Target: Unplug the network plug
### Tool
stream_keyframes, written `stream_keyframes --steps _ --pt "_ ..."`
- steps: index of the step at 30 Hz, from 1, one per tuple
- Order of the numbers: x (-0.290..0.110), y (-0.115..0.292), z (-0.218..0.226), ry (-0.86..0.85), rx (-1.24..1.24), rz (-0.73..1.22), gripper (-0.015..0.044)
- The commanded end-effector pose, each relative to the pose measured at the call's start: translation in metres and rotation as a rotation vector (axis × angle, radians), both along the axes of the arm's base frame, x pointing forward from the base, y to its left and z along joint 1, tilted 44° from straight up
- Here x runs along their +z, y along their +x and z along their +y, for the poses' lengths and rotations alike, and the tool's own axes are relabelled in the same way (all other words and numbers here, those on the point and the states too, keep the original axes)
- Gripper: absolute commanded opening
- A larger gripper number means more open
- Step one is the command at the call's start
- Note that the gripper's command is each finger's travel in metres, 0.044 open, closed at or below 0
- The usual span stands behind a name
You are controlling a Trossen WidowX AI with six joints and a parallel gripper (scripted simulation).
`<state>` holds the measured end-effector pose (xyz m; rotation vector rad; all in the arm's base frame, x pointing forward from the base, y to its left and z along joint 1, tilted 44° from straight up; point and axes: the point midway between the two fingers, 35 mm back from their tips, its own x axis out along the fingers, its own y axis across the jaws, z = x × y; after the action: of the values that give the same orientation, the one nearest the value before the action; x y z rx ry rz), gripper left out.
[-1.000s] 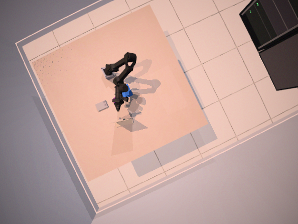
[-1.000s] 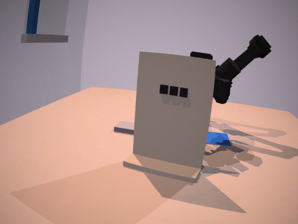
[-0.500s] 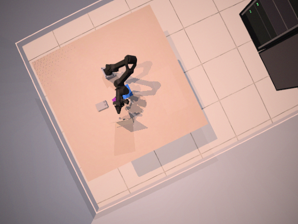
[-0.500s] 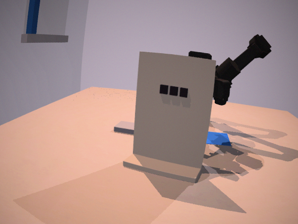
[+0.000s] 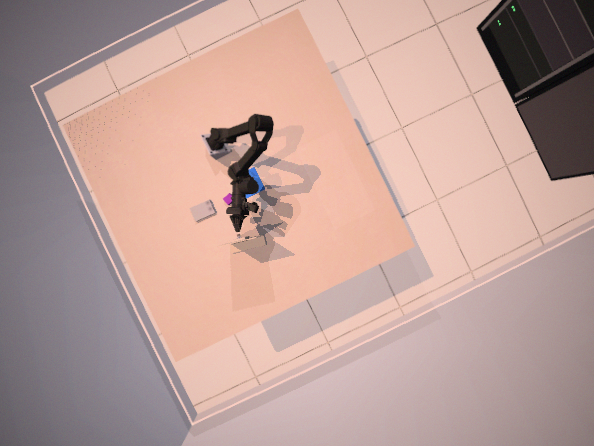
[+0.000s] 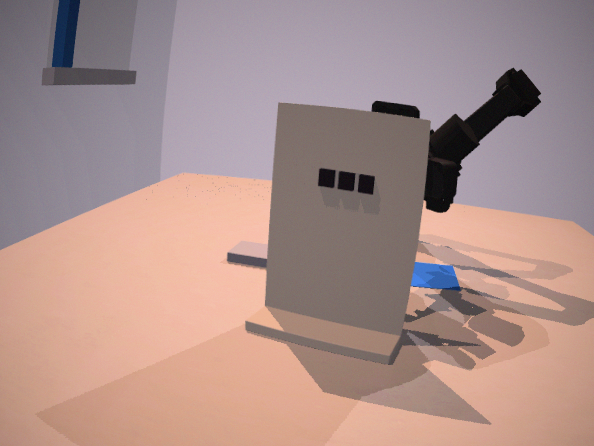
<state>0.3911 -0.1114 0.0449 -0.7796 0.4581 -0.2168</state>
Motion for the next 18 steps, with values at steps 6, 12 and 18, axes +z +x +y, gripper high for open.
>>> stream_keyframes --steps 6,12,18 --pt "-0.003 0.012 -0.003 -0.001 -0.002 0.002 0.0156" --pt "-0.004 0.02 -0.004 -0.001 -0.002 0.001 0.0156" --pt "-0.004 0.021 -0.004 -0.001 -0.002 0.001 0.009"
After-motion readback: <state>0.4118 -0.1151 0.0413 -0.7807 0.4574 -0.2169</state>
